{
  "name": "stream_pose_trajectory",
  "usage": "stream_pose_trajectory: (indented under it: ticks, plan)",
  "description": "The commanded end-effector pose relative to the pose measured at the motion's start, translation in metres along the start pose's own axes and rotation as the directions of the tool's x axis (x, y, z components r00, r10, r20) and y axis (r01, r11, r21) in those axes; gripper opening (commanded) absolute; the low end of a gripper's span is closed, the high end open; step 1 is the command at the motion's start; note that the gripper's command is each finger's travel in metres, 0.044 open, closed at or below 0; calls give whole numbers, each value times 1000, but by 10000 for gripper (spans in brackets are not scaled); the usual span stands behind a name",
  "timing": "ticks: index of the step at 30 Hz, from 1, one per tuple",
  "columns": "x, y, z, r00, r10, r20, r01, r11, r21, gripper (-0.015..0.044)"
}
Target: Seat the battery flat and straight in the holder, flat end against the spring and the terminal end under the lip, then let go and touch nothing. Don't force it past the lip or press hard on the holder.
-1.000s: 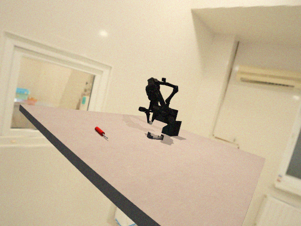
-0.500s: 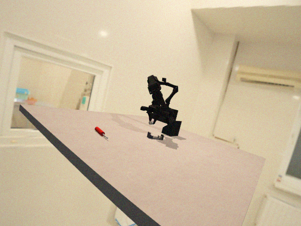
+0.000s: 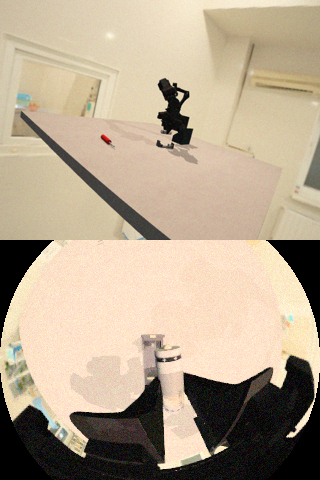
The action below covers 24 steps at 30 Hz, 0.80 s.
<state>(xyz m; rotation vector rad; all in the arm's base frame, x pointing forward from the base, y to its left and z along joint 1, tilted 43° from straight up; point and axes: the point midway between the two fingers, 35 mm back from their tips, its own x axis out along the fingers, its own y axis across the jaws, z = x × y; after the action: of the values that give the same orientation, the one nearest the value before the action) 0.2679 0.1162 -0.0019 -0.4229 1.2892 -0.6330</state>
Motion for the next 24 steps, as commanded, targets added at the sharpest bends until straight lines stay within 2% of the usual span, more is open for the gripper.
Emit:
stream_pose_trajectory:
  ticks: [1, 10, 24]
  plan:
    - [-1, 17, -1, 1000, 2, 3, -2, 989, 151, 76]
    - [1, 18, -1, 1000, -4, 14, 2, 986, 168, 76]
    - [33, 17, 5, 976, -24, 215, -9, 988, 152, 76]
